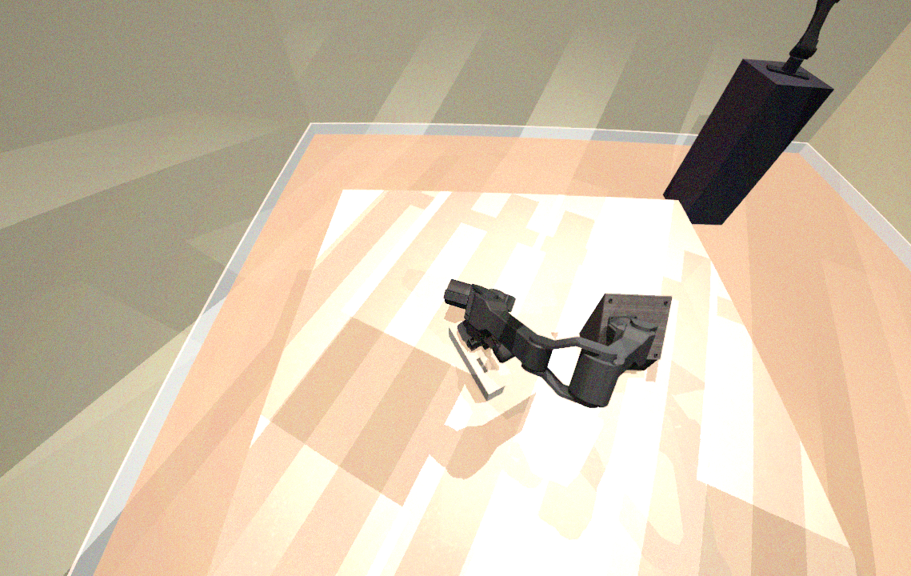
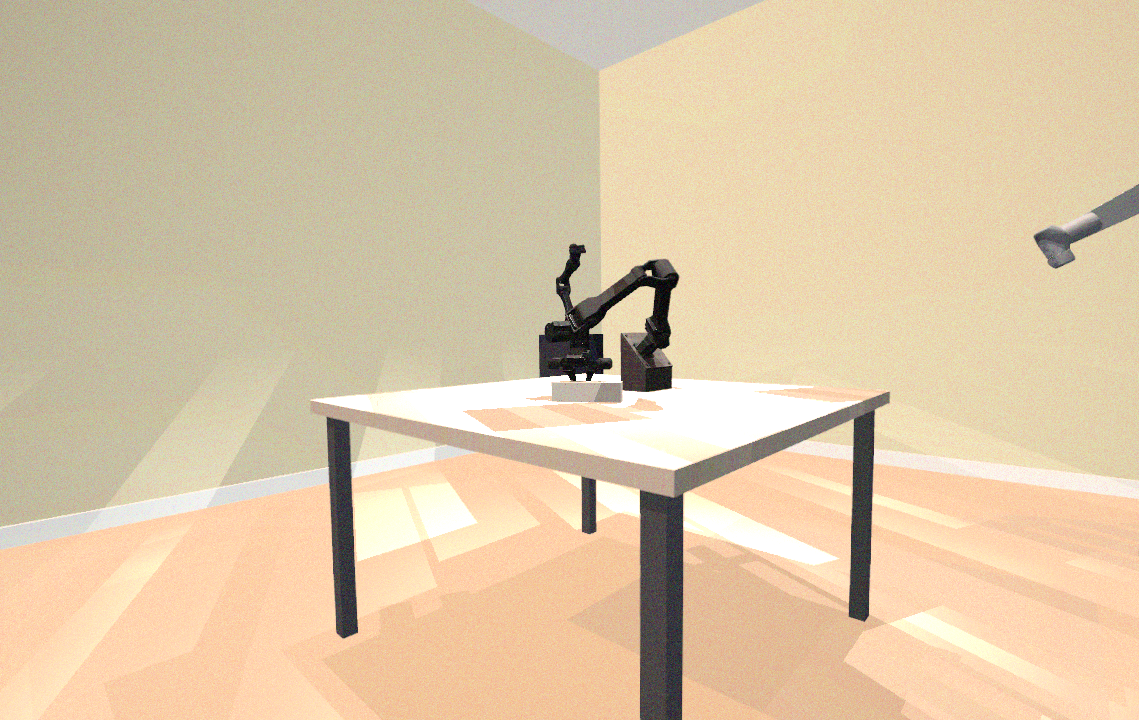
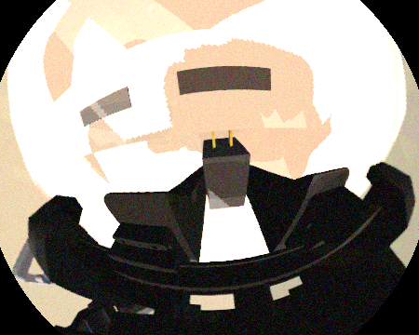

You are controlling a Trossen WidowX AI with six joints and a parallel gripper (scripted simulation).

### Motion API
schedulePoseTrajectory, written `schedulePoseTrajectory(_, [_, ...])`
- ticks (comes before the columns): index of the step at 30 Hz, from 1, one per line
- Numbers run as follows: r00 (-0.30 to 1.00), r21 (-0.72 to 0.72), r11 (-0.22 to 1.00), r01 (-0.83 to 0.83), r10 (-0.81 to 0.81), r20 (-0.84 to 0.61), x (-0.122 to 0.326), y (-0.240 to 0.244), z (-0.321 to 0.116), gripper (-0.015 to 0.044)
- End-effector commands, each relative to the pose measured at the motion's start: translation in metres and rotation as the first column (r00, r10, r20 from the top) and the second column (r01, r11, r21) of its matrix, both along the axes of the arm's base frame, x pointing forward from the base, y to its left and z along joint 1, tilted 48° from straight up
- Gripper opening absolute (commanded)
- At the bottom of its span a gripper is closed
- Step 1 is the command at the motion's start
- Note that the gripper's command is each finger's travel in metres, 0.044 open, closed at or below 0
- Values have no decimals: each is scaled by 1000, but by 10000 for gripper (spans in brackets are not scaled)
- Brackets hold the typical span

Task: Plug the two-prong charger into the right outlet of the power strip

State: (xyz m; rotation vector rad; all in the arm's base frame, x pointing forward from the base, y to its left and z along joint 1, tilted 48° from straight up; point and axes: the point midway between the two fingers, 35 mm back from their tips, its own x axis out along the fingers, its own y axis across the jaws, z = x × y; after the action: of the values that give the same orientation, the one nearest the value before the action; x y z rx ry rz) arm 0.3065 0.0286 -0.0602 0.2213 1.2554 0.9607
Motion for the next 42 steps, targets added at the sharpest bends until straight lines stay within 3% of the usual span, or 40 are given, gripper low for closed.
schedulePoseTrajectory(1, [1000,5,1000,7,-7,-1,1,-1,1,0])
schedulePoseTrajectory(42, [1000,5,1000,7,-7,-1,8,1,5,0])
